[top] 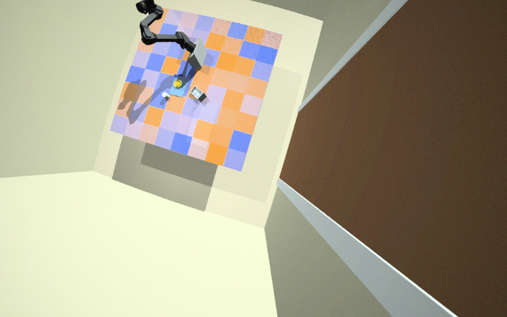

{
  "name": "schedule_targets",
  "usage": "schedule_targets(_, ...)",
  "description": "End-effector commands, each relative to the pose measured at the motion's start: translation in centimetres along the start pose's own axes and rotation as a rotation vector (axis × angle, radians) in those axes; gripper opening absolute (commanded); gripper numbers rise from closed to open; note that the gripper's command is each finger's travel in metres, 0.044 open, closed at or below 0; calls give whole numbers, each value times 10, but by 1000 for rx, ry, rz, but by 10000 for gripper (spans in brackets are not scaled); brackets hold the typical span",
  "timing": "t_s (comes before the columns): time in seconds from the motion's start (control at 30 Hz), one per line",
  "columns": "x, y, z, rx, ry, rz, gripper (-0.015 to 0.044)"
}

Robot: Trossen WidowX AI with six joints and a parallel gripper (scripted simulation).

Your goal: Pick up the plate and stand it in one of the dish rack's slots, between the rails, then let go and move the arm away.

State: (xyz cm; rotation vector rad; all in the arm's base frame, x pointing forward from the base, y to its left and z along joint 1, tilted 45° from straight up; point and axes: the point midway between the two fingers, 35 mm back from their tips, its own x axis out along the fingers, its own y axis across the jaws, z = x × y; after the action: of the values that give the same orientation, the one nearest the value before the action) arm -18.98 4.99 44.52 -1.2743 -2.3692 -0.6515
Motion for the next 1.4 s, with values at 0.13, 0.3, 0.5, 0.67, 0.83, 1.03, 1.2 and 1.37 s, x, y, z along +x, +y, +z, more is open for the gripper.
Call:
schedule_targets(0.13,-3,-9,-4,-24,11,-39,400)
schedule_targets(0.3,-11,-30,-14,-80,44,-130,400)
schedule_targets(0.5,-25,-56,-27,-151,97,-243,400)
schedule_targets(0.67,-39,-76,-39,-204,148,-333,400)
schedule_targets(0.83,-55,-91,-50,-239,194,-412,400)
schedule_targets(1.03,-76,-107,-62,-279,255,-501,400)
schedule_targets(1.2,-94,-117,-72,-309,308,-567,400)
schedule_targets(1.37,-114,-126,-83,-340,369,-633,400)
